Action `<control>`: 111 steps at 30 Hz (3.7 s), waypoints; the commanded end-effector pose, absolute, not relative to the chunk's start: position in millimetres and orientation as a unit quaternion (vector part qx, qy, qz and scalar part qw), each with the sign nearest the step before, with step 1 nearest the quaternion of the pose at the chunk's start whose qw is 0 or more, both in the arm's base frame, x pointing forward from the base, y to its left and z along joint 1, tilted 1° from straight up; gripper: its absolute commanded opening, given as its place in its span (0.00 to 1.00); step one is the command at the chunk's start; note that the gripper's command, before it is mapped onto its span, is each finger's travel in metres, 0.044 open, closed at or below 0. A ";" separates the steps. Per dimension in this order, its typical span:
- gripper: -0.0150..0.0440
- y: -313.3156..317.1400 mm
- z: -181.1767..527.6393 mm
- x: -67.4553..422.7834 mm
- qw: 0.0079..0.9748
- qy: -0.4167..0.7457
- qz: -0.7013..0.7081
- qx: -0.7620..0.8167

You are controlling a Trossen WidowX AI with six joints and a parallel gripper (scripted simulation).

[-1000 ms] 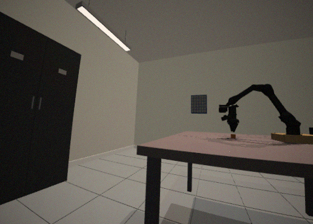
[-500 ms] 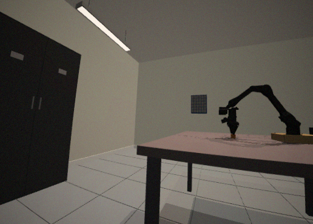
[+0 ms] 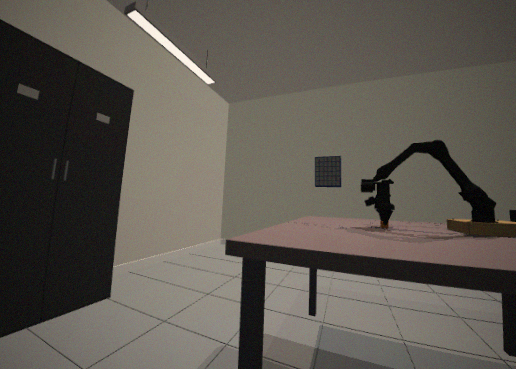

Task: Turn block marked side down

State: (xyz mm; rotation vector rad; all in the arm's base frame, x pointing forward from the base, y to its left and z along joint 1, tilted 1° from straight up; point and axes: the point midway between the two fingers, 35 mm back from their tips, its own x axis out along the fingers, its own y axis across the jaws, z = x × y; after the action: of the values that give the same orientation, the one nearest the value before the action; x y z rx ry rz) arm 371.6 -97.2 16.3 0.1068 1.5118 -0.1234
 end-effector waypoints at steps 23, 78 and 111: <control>0.25 -96.1 25.7 370.4 0.723 0.687 -0.056 0.053; 0.25 -98.3 17.2 374.1 0.900 0.430 -0.070 0.033; 0.25 -95.1 4.2 362.9 0.970 0.231 -0.074 0.016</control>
State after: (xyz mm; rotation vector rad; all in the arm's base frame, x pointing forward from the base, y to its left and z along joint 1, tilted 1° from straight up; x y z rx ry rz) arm 365.8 -96.5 5.0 0.0291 0.4839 -0.1518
